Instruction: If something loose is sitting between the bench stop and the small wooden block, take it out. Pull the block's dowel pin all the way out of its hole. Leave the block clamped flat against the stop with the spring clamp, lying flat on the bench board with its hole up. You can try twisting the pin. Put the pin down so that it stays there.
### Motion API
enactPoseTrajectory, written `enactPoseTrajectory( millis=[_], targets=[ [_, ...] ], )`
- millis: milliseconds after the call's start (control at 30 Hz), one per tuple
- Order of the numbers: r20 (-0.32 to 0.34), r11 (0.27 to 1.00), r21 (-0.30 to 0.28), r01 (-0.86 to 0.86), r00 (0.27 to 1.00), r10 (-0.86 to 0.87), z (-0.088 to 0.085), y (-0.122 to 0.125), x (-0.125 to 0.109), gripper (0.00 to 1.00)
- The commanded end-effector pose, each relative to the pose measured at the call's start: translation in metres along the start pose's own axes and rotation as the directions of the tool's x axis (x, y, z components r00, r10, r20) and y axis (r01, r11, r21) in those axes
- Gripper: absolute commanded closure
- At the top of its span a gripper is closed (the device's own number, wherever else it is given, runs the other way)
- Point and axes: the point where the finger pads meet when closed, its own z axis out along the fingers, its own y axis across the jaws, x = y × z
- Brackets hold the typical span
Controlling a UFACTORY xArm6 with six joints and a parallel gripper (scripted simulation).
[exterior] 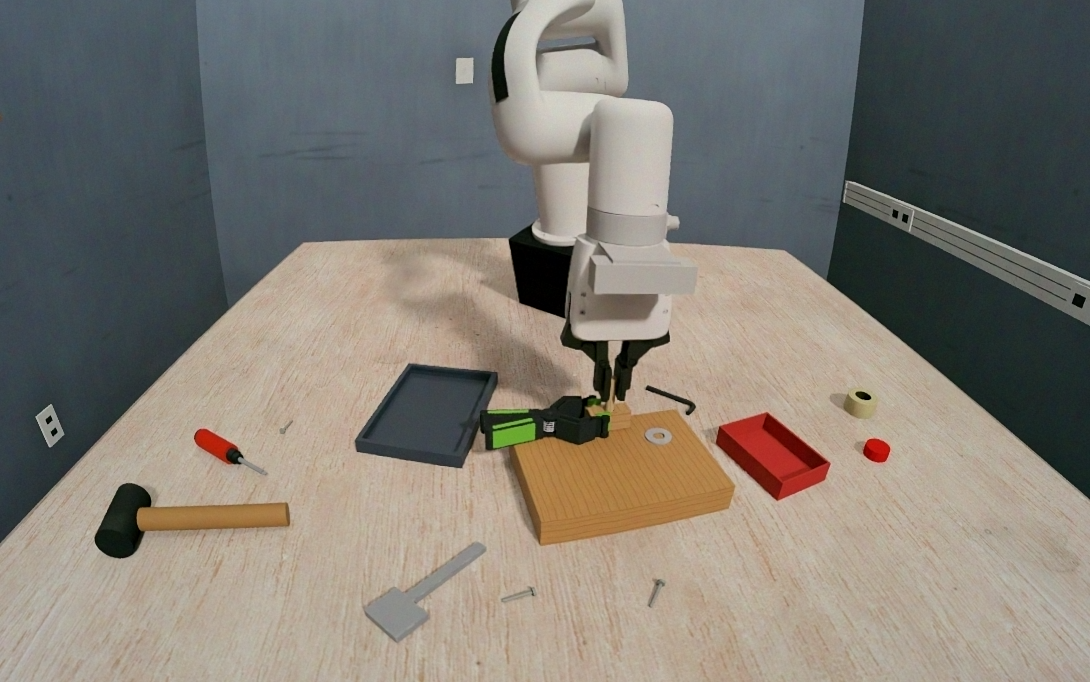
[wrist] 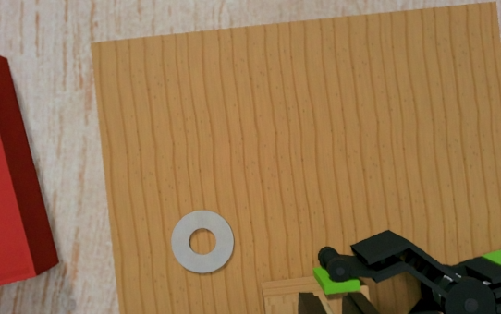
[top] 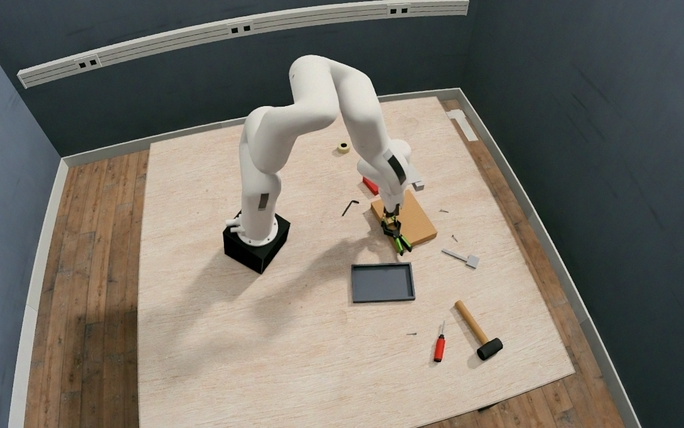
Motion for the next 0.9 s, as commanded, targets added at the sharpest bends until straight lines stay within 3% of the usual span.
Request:
enactPoseTrajectory(
  millis=[0, 867],
  targets=[
    [-0.001, 0.999, 0.004, 0.052, 0.999, -0.052, -0.0010, 0.0001, 0.0015, 1.00],
    [-0.002, 0.953, 0.004, 0.302, 0.953, -0.302, -0.0012, 0.0001, 0.0015, 1.00]
  ],
)
